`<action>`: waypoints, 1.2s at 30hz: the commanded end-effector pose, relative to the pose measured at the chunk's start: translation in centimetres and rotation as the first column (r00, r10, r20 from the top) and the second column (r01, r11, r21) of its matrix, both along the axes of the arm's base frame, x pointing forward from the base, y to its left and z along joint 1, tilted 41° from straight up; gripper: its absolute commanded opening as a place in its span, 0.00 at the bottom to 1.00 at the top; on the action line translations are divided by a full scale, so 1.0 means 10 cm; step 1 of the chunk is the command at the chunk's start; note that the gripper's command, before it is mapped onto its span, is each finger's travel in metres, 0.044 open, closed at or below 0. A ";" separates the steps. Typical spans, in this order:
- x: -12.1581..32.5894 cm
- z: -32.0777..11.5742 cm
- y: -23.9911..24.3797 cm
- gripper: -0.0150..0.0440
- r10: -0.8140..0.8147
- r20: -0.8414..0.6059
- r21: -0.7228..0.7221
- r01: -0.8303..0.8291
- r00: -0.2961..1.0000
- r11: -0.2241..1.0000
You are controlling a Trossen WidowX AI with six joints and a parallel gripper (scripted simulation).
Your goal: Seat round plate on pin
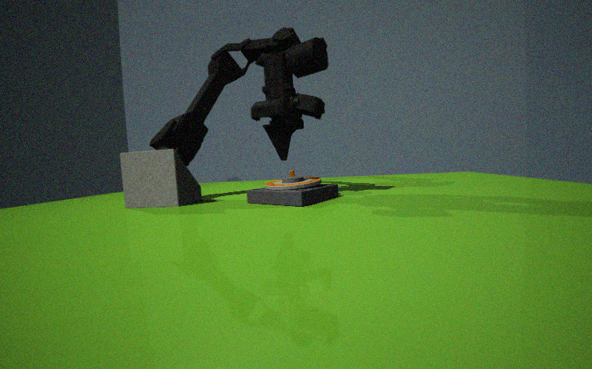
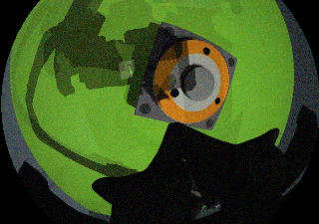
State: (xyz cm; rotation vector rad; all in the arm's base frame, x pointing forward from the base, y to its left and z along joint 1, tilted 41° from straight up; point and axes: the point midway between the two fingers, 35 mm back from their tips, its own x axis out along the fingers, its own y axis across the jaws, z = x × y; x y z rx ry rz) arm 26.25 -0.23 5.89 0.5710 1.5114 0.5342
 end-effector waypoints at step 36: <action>0.27 -0.16 0.27 0.25 0.001 -0.009 0.012 0.000 1.000 1.000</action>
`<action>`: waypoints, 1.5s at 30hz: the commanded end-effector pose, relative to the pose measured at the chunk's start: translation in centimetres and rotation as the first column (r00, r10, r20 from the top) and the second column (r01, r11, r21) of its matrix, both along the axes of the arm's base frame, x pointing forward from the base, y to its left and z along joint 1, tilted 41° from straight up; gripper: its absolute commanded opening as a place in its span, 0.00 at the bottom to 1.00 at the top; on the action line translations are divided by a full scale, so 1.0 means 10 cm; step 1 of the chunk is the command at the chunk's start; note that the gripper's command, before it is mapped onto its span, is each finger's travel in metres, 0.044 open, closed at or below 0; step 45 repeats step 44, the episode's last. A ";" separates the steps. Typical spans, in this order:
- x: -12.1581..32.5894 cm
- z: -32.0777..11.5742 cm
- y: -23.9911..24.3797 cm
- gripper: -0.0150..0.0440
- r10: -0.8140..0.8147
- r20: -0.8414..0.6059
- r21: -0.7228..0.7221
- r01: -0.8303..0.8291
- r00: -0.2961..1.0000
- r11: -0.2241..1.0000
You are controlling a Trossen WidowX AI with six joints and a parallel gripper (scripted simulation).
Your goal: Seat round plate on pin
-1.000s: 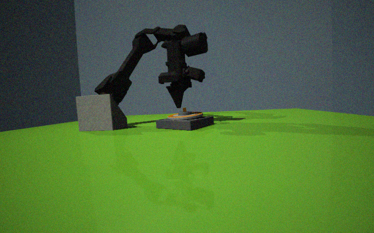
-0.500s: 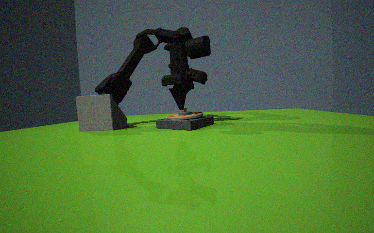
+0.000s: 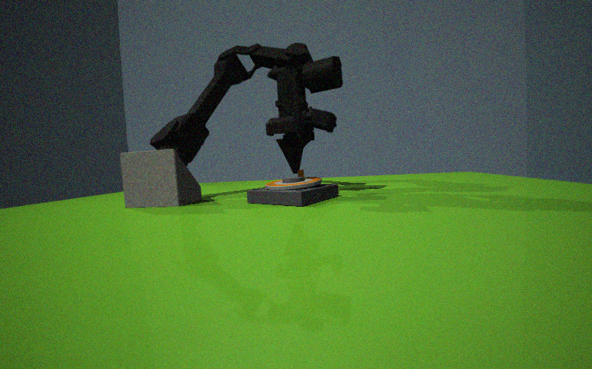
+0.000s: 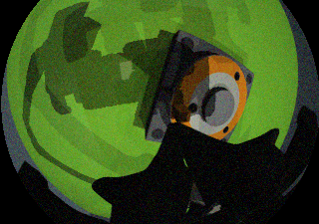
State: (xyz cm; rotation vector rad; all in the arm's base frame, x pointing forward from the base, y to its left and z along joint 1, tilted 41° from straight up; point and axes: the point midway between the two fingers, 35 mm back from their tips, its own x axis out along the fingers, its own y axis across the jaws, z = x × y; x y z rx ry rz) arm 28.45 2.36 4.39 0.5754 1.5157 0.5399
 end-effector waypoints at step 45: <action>0.13 0.28 -0.26 0.25 -0.008 -0.008 0.010 0.008 1.000 1.000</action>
